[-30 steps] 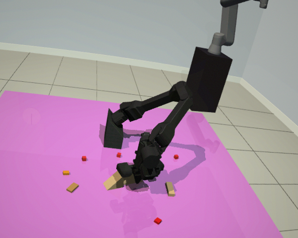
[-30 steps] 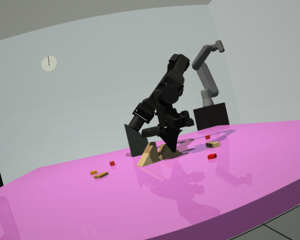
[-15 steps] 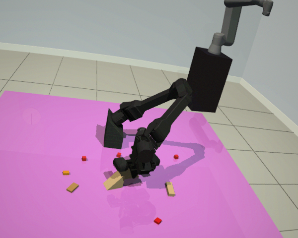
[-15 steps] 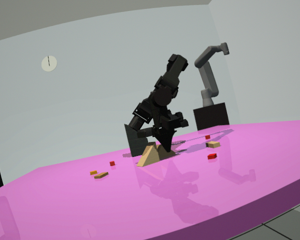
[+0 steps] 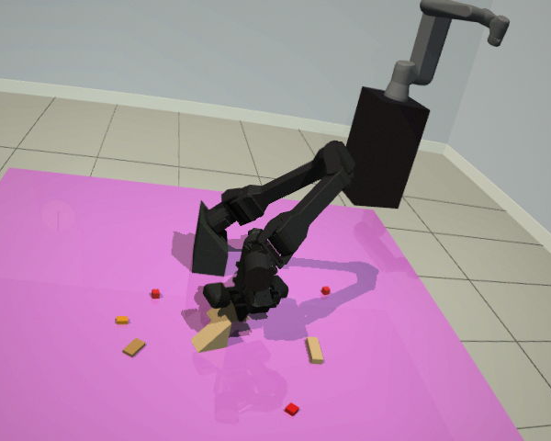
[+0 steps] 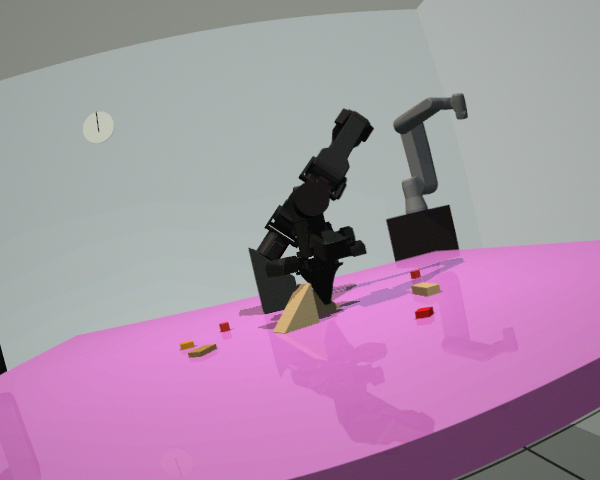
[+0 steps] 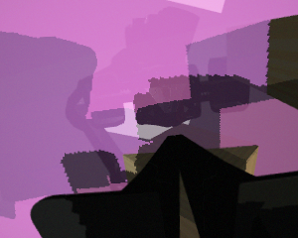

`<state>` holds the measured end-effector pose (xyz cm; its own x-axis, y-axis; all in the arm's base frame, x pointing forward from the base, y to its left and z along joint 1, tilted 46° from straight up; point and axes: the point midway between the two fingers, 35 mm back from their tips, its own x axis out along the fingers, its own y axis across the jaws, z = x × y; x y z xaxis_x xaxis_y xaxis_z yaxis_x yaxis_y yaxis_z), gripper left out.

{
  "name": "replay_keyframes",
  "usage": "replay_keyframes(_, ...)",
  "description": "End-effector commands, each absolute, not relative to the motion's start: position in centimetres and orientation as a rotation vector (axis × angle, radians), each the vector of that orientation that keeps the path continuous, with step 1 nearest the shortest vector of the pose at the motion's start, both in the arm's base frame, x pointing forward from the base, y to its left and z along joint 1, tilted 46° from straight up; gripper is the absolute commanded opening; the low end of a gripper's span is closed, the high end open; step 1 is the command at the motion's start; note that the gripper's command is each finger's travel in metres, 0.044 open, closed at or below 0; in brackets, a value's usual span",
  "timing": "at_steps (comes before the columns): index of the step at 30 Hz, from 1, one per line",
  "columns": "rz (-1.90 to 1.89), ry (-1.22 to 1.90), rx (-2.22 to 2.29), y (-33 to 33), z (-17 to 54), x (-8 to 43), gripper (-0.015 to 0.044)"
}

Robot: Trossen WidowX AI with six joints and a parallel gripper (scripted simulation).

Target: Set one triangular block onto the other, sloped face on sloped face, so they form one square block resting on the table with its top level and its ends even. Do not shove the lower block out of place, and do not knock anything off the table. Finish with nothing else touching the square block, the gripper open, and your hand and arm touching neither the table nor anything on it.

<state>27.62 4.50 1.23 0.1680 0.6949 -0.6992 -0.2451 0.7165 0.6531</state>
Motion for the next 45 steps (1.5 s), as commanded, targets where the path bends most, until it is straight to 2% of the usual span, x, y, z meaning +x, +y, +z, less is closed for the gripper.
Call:
replay_keyframes(1, 0.701, 1.23, 0.437, 4.3, 1.2, 26.9, 0.0)
replay_keyframes(10, 0.697, 1.233, 0.438, -1.1, 6.8, 26.3, 0.0)
replay_keyframes(15, 0.55, 1.367, 0.515, 0.8, 5.8, 26.0, 0.0131)
replay_keyframes(21, 0.121, 1.562, 0.66, 3.1, 6.2, 24.4, 0.0289)
replay_keyframes(27, -0.349, 1.542, 0.814, 4.6, 6.9, 22.9, 0.044)
replay_keyframes(31, -0.62, 1.419, 0.936, 5.3, 7.7, 22.1, 0.044)
replay_keyframes(45, -1.01, 1.021, 1.297, 6.2, 9.5, 20.9, 0.044)
